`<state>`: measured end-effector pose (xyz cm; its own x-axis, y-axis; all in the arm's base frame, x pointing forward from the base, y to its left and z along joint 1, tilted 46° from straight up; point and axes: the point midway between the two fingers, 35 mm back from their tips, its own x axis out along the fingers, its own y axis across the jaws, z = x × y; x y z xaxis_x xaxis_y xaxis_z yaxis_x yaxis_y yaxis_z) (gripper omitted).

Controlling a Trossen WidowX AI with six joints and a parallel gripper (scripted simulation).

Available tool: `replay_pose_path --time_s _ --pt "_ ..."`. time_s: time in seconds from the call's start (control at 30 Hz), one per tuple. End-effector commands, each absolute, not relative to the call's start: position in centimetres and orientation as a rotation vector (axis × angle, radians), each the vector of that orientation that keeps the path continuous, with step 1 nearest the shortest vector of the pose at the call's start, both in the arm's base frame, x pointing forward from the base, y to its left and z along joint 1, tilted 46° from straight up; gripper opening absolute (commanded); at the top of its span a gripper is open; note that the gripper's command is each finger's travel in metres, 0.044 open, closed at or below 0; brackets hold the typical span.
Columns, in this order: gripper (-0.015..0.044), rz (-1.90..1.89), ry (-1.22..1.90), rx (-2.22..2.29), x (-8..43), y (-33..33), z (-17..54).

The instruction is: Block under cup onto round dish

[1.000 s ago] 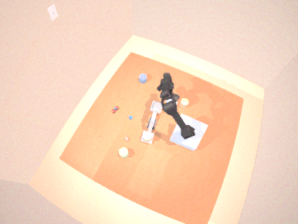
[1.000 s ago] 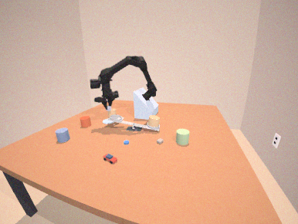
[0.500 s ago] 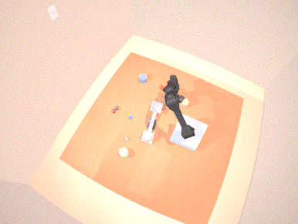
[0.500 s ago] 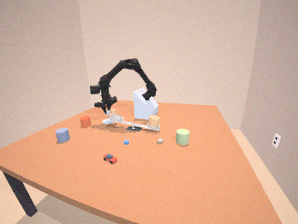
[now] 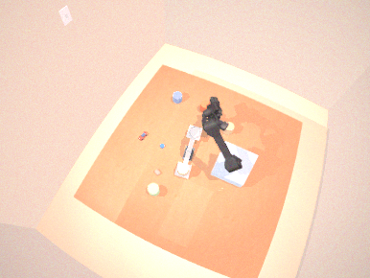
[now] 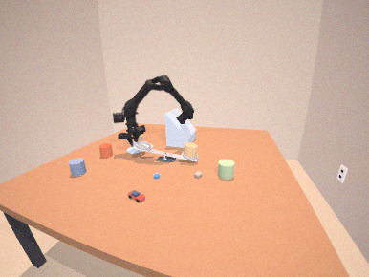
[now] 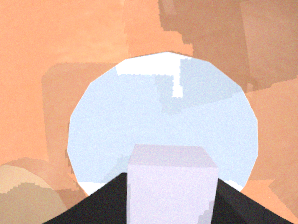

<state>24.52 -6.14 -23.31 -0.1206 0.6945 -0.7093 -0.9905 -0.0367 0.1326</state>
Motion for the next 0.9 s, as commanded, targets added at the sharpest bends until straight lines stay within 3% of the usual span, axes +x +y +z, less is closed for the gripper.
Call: replay_pose_path --time_s 0.0,0.27,0.8,0.87 --pt "0.0000 1.561 0.720 -0.532 24.3 -5.5 -23.8" --pt "0.0000 1.562 0.720 -0.531 24.2 -4.7 -24.6" --pt "0.0420 1.567 0.722 -0.538 24.3 -5.2 -24.1" --pt "0.0440 1.558 0.741 -0.521 24.4 -6.1 -23.4"
